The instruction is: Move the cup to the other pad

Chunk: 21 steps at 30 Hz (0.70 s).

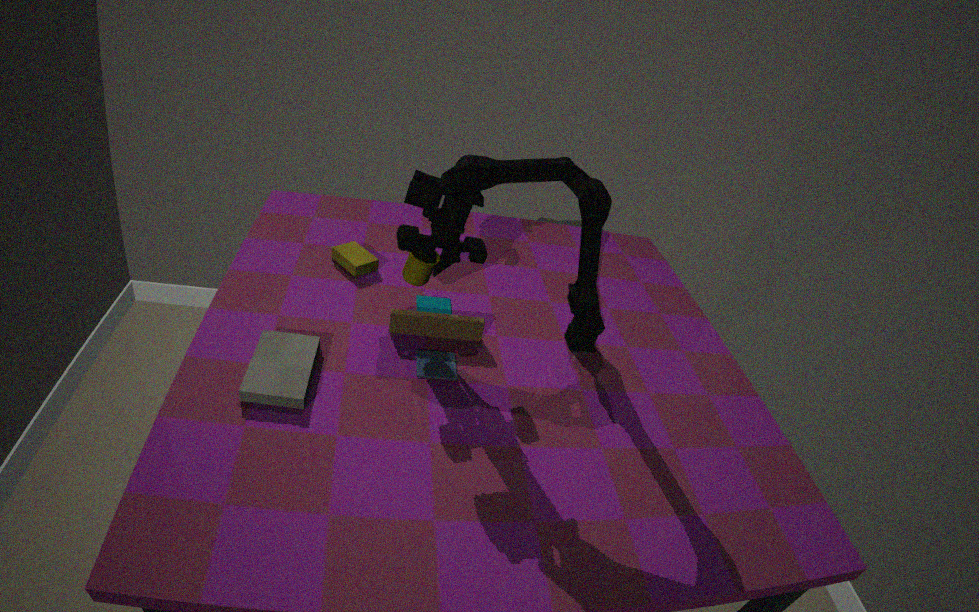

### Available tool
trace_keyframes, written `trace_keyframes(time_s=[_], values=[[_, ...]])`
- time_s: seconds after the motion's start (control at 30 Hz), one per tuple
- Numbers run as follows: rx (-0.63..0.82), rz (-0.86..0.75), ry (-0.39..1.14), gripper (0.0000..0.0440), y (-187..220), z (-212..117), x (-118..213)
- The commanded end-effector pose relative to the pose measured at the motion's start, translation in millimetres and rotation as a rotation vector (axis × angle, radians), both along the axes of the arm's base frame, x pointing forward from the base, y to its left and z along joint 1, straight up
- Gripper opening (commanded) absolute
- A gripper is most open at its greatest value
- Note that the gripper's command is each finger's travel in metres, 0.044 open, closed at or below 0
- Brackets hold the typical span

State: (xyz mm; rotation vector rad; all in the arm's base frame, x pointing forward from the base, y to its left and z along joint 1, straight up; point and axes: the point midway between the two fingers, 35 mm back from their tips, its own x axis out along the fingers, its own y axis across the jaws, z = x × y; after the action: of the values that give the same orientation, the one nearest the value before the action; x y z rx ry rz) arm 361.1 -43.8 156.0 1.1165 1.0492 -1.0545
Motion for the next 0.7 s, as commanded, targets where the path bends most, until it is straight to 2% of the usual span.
trace_keyframes(time_s=[0.0,0.67], values=[[-0.008,-0.012,-0.013,0.0000,-8.5,-1.7,-1.3],[-0.009,-0.082,-0.010,0.0005,-34.8,-46.6,-18.5]])
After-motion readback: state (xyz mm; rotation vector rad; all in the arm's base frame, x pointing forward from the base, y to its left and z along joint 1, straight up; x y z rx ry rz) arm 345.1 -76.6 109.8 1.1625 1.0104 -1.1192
